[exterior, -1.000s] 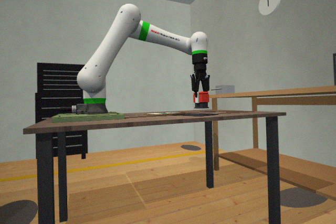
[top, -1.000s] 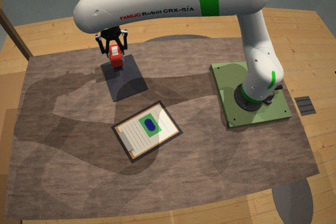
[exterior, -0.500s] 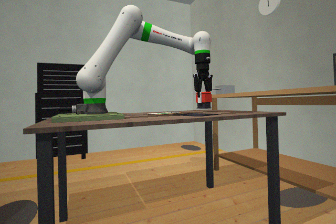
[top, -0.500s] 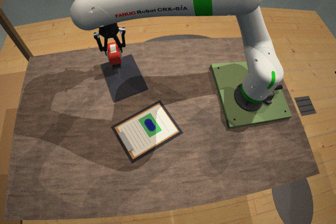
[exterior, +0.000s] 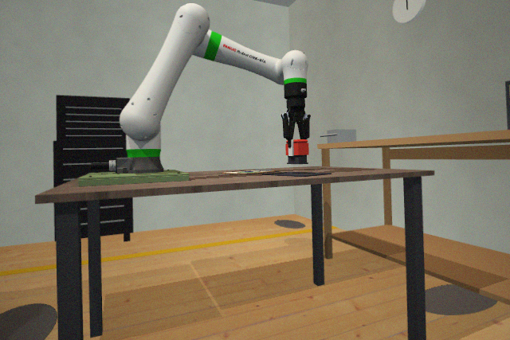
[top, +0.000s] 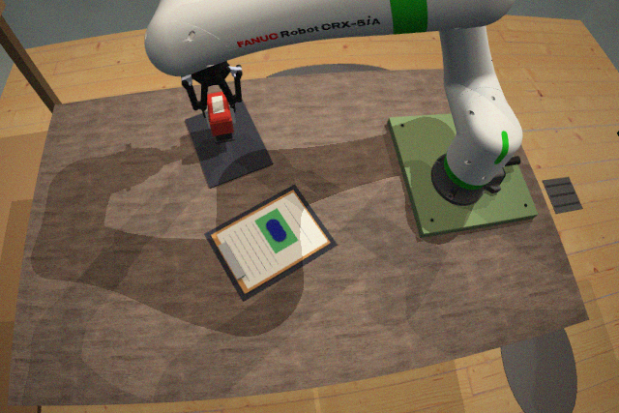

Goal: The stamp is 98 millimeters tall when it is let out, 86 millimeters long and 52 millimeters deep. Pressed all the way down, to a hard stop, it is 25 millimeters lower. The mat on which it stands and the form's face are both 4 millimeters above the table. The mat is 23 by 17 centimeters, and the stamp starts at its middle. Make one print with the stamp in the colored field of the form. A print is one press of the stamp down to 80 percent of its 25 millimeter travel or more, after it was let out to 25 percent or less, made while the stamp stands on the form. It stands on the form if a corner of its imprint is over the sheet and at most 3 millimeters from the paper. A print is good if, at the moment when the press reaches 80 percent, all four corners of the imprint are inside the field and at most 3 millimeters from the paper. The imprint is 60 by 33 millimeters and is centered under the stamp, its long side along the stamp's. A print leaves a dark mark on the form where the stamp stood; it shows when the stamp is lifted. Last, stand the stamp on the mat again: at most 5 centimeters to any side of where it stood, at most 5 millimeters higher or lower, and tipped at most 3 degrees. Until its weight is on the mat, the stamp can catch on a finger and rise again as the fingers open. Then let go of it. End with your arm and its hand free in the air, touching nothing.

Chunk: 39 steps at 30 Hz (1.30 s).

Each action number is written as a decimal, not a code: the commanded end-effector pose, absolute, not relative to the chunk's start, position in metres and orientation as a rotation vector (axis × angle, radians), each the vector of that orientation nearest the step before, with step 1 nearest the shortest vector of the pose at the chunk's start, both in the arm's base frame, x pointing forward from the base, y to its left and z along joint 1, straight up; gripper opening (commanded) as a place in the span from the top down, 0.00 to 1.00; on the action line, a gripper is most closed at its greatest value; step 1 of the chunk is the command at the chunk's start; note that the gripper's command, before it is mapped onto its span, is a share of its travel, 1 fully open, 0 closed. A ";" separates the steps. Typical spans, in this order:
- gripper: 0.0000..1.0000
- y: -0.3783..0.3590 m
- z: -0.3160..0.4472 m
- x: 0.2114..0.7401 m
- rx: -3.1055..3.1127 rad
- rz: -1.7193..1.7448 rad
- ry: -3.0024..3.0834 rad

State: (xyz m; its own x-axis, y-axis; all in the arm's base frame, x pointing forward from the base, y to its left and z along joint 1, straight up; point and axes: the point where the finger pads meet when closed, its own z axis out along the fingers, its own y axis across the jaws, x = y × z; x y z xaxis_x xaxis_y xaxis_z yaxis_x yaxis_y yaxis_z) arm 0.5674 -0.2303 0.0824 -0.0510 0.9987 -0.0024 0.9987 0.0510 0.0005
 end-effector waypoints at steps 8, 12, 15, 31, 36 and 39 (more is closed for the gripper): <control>0.79 -0.222 0.083 0.564 2.161 -0.002 2.273; 0.79 -0.222 0.083 0.564 2.161 -0.002 2.273; 0.79 -0.222 0.081 0.564 2.161 -0.002 2.273; 0.79 -0.222 0.052 0.564 2.161 -0.002 2.273; 0.79 -0.222 0.045 0.564 2.161 -0.002 2.273; 0.79 -0.222 0.044 0.564 2.161 -0.002 2.273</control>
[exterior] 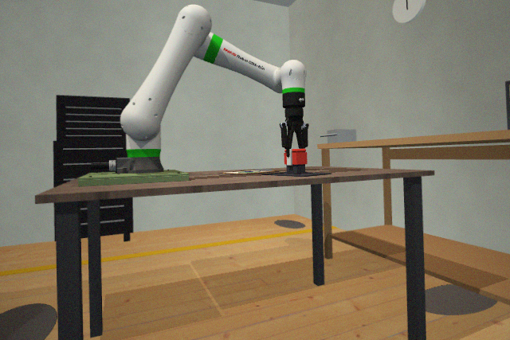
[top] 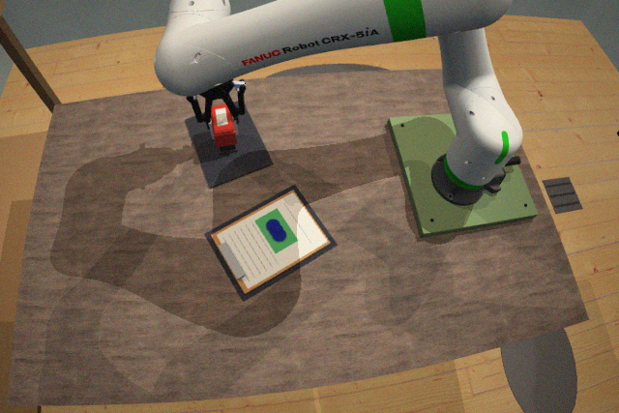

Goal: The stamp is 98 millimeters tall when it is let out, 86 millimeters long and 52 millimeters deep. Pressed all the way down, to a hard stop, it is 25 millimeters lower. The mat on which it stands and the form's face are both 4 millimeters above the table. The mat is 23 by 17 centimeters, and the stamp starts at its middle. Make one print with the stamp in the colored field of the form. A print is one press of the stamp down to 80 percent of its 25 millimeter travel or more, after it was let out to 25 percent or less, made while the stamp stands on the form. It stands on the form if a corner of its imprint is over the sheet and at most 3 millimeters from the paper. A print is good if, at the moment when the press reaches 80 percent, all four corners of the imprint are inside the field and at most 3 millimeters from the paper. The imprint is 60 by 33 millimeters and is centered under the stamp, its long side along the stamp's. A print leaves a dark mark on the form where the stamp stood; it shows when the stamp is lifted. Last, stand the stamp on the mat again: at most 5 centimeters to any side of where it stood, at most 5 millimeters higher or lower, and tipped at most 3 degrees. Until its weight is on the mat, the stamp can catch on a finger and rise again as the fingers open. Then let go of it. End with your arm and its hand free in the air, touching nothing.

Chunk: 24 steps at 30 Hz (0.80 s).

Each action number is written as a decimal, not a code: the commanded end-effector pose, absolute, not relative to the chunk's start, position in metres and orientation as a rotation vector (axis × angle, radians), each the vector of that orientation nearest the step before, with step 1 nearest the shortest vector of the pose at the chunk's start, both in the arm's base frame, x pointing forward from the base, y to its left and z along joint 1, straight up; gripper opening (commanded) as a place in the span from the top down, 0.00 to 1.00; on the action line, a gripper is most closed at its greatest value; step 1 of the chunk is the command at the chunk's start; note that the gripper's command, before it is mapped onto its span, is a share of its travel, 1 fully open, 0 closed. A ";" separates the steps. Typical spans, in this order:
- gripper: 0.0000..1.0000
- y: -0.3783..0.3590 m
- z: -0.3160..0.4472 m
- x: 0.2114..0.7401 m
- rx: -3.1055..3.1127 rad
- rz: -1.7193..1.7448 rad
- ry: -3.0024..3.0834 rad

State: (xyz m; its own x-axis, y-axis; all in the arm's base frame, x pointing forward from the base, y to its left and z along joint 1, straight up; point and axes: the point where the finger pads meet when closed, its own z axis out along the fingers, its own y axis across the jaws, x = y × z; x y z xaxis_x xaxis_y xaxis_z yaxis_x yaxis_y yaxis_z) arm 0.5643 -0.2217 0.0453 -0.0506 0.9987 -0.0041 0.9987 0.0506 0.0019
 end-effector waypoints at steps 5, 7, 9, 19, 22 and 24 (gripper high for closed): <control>0.79 -0.222 0.044 0.564 2.161 -0.002 2.273; 0.79 -0.222 0.044 0.564 2.161 -0.002 2.273; 0.79 -0.222 0.044 0.564 2.161 -0.002 2.273; 0.45 -0.222 0.044 0.564 2.161 -0.002 2.273; 0.45 -0.222 0.044 0.564 2.161 -0.002 2.273; 0.45 -0.222 0.044 0.564 2.161 -0.002 2.273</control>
